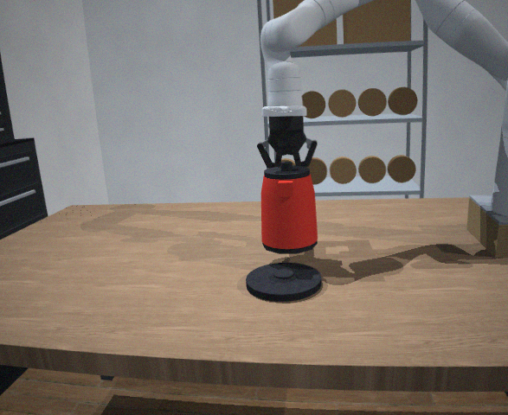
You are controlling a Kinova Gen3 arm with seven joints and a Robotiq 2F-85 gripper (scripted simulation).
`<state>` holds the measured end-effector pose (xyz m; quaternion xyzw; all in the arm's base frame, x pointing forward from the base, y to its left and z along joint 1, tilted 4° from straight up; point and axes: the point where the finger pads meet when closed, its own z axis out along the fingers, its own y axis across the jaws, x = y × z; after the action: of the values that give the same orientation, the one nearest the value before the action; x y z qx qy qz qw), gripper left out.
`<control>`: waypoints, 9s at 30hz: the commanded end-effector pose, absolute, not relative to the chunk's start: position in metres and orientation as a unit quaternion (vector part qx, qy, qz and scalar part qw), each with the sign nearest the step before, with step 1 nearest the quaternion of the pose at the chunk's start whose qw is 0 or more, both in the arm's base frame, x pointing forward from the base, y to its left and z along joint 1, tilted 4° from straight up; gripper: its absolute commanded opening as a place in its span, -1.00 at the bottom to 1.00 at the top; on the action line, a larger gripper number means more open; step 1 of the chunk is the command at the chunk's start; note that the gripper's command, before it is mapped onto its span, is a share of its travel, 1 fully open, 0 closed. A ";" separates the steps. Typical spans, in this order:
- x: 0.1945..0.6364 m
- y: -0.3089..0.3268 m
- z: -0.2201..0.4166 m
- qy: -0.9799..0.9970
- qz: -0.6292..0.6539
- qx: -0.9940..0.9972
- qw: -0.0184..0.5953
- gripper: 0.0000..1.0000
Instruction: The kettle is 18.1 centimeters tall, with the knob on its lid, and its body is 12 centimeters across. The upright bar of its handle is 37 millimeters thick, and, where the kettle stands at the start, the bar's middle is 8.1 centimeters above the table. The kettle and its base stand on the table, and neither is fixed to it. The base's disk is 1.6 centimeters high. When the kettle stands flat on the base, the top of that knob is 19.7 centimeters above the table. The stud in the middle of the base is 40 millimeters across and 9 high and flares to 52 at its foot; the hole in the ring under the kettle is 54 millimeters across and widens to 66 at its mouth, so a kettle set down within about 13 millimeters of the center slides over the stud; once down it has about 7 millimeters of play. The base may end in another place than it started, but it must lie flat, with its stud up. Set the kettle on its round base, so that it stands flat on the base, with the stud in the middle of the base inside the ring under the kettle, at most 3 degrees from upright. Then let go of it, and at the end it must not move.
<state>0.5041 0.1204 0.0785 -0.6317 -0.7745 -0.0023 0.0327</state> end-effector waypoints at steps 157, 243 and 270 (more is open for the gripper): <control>0.493 0.224 0.064 -0.779 -0.003 -0.626 0.032 -1.00; 0.493 0.225 0.055 -0.779 -0.003 -0.626 0.032 -1.00; 0.493 0.225 0.055 -0.779 -0.003 -0.626 0.032 0.59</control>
<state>0.4925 0.2243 0.0535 -0.6256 -0.7795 -0.0022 0.0330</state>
